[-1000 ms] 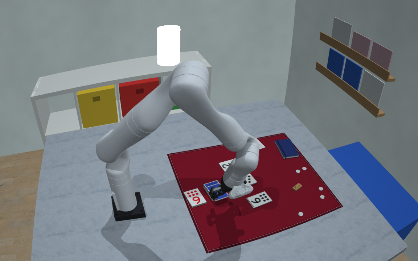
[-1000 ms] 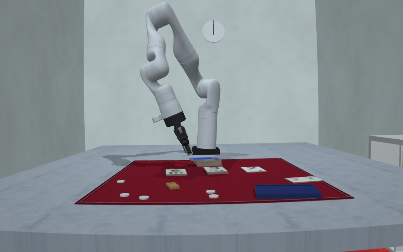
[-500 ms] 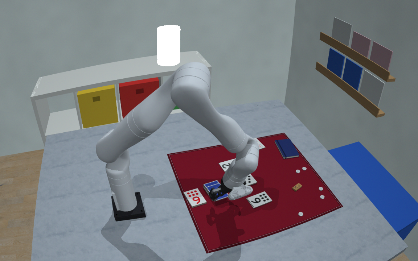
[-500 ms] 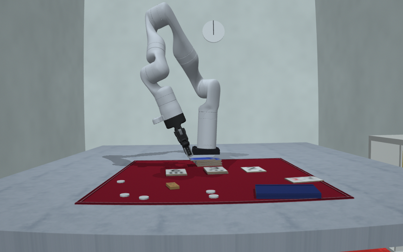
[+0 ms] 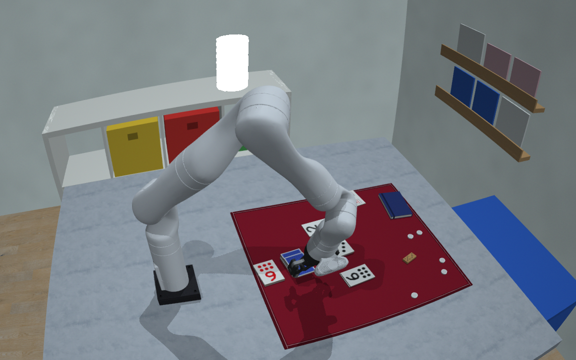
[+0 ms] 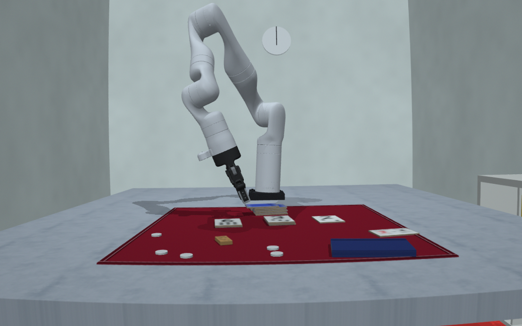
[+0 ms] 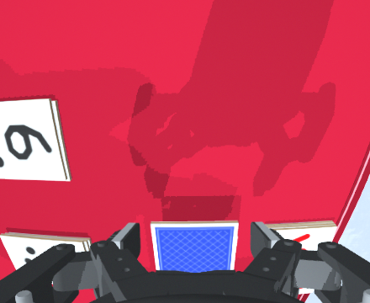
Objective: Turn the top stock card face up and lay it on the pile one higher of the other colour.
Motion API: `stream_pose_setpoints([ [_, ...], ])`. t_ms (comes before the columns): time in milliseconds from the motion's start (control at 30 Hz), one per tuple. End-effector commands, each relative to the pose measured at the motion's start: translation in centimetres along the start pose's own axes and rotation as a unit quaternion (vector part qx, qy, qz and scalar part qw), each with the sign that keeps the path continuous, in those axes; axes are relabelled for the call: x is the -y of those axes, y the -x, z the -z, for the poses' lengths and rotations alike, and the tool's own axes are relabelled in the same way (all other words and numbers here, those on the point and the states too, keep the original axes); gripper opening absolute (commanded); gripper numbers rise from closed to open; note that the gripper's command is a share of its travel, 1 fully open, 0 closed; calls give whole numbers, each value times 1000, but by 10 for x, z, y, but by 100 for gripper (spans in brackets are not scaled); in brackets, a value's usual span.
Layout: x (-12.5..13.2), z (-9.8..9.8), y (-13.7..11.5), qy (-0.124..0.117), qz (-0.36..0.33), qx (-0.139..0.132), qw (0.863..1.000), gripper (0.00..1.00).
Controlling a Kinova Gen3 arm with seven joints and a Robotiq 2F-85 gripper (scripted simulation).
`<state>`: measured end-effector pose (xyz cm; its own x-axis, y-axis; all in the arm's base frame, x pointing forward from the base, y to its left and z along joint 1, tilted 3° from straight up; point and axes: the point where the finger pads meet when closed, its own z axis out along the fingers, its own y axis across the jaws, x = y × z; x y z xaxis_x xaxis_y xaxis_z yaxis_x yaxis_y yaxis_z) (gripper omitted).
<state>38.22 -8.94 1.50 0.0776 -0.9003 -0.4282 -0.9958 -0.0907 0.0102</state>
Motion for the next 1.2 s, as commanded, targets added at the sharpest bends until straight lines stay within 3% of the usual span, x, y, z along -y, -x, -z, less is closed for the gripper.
stream_pose_setpoints([
  [0, 0, 1, 0, -1, 0, 0, 1000, 85],
  [1167, 1, -9, 0, -1, 0, 0, 1000, 85],
])
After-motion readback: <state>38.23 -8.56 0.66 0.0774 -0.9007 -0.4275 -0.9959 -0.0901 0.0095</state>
